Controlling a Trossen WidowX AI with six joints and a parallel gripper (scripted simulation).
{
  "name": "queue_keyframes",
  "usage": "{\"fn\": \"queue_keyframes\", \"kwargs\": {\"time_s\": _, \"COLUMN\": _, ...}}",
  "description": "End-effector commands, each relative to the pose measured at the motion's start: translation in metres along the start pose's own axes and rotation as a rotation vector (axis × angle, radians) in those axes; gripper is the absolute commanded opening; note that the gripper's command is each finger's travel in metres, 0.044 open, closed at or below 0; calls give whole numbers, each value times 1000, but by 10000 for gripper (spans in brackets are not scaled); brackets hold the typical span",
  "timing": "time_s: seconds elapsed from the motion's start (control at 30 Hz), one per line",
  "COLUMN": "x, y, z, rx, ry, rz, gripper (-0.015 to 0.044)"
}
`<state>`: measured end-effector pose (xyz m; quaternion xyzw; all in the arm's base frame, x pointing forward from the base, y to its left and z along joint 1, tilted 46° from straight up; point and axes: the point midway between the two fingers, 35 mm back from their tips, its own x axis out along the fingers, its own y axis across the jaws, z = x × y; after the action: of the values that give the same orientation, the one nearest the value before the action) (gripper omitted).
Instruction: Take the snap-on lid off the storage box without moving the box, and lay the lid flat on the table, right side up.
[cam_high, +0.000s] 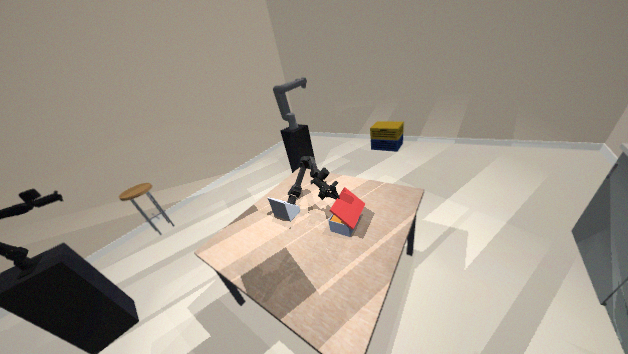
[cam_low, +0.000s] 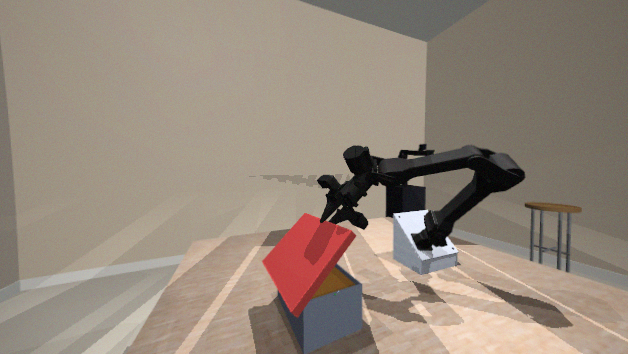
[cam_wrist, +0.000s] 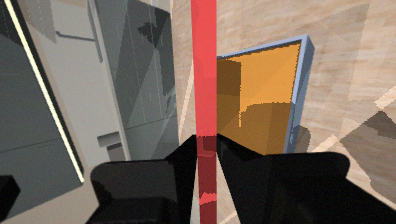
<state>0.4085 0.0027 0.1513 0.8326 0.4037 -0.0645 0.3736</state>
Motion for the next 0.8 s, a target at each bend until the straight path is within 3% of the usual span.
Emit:
{"fn": "queue_keyframes", "kwargs": {"time_s": 0.0, "x": -6, "y": 10, "z": 0, "rx": -12, "ry": 1, "rz": 12, "gripper": 0}}
{"fn": "queue_keyframes", "kwargs": {"time_s": 0.77, "x": -11, "y": 7, "z": -24, "rx": -10, "ry": 1, "rz": 11, "gripper": 0}}
